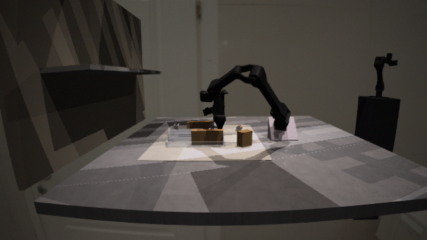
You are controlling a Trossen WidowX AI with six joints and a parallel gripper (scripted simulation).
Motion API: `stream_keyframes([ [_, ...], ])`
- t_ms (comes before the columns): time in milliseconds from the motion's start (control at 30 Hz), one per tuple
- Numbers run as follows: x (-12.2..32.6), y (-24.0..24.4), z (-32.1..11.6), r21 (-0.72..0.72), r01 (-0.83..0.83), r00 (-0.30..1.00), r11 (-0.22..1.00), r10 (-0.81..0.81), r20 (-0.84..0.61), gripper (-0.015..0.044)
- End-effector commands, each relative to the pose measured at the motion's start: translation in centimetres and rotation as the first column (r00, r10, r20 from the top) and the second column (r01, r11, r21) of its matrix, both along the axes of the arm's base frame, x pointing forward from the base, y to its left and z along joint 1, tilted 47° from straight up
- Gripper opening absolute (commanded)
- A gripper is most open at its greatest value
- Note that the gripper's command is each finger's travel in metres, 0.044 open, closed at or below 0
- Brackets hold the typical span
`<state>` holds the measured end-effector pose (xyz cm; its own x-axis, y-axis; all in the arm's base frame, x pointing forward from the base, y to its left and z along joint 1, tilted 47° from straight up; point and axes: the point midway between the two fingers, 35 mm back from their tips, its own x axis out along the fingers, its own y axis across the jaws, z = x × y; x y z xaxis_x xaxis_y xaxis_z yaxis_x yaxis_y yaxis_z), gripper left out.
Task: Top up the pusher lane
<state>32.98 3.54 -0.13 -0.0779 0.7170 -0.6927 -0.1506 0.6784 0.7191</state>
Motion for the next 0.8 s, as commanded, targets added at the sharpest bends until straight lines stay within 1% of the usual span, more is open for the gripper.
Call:
stream_keyframes([
  [0,0.1,-0.5,0.4,-0.002,-0.003,1.0,1.0,0.003,0.004,0.028],
  [133,0.2,-1.3,1.3,-0.003,-0.003,1.0,1.0,0.003,0.004,0.028],
  [333,-0.4,-1.5,1.3,-0.003,-0.003,1.0,1.0,0.003,0.003,0.028],
  [767,-4.7,-2.5,1.0,-0.005,-0.003,1.0,1.0,0.003,0.001,0.028],
])
